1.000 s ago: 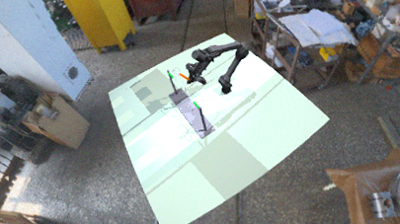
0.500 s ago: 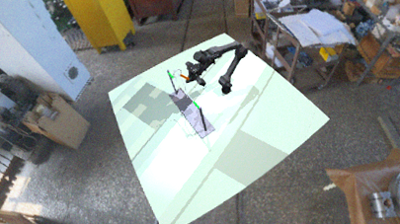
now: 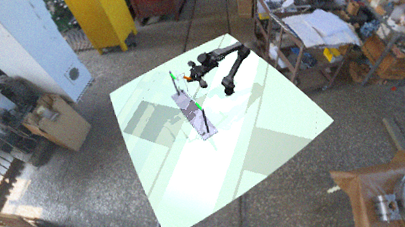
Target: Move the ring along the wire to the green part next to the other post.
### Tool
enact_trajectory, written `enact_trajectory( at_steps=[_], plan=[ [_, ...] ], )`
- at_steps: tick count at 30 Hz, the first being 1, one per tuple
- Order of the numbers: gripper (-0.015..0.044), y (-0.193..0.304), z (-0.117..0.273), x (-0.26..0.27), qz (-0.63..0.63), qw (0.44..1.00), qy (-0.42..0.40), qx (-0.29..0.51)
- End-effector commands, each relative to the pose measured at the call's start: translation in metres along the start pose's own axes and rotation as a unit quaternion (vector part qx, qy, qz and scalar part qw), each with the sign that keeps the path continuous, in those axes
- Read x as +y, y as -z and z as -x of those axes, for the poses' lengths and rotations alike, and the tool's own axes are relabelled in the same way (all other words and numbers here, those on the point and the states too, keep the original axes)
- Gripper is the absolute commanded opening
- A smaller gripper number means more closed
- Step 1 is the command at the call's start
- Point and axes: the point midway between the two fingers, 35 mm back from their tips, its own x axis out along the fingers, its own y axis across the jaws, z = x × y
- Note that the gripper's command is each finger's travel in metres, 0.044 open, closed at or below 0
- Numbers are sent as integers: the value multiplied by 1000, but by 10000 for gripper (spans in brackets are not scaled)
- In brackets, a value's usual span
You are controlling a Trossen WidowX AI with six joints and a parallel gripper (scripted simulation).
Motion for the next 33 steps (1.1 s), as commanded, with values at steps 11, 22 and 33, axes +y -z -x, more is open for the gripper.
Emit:
enact_trajectory(
  at_steps=[11,22,33],
  plan=[
    [-150,-2,1,-11,88,994,63,-16],
    [-150,-3,1,-18,158,981,111,-26],
    [-150,-6,2,-25,227,960,157,-35]
  ],
)
